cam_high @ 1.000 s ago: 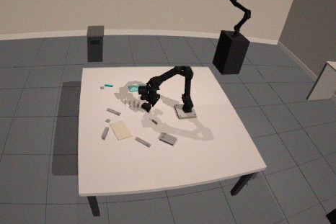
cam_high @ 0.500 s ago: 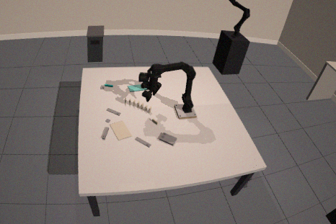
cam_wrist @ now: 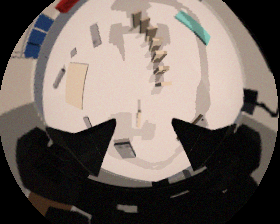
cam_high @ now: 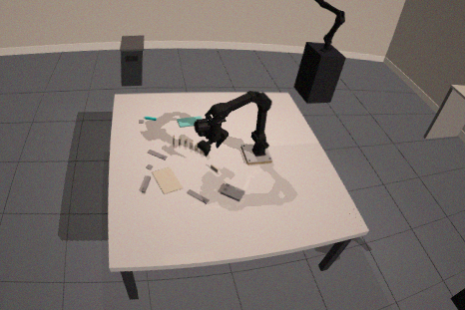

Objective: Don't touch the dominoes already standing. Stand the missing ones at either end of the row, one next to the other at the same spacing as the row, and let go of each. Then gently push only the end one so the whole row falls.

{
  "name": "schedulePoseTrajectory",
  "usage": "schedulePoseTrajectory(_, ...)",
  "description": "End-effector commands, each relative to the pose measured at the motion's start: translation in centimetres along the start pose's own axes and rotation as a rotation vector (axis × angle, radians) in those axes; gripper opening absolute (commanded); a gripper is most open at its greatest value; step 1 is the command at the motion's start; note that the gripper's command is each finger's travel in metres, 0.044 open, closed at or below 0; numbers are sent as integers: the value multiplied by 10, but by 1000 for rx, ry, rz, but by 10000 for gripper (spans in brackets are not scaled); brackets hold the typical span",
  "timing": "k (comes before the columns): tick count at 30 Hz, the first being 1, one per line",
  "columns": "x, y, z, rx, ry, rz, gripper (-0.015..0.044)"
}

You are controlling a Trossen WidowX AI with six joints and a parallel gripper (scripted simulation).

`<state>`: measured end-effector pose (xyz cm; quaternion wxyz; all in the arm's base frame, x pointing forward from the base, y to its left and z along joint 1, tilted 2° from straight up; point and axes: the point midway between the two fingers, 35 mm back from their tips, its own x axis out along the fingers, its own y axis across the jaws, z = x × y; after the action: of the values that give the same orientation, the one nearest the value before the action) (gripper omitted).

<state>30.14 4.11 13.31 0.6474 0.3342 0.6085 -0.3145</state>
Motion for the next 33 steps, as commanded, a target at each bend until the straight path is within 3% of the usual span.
schedulePoseTrajectory(1,19,8,-22,64,3,-4,440)
schedulePoseTrajectory(7,20,9,-22,64,3,-5,440)
schedulePoseTrajectory(16,83,8,-22,64,3,-5,440)
schedulePoseTrajectory(33,99,5,-23,64,3,-5,440)
